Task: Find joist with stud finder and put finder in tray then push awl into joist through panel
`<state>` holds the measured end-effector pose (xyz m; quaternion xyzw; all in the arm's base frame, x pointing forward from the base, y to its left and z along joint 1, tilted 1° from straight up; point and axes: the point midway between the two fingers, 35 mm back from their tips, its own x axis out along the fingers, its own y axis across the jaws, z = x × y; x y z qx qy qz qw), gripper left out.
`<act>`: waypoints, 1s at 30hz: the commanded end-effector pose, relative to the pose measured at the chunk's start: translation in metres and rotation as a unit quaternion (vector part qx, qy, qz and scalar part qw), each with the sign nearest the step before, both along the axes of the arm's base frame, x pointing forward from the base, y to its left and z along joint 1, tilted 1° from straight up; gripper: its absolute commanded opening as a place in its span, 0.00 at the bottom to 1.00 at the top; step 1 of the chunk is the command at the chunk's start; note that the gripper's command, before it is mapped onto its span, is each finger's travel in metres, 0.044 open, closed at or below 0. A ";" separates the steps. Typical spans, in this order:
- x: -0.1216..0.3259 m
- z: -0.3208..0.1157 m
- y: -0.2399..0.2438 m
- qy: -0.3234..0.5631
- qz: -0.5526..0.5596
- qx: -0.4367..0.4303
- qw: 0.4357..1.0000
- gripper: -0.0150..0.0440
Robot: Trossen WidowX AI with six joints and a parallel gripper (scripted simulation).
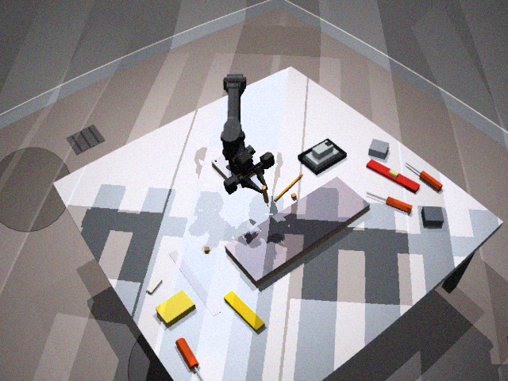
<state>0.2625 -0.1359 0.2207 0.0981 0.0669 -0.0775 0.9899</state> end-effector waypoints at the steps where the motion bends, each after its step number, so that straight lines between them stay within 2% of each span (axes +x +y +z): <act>1: 0.009 -0.003 0.005 0.001 0.000 -0.011 1.000 0.25; 30: 0.068 -0.018 0.076 -0.016 0.011 -0.072 0.997 0.25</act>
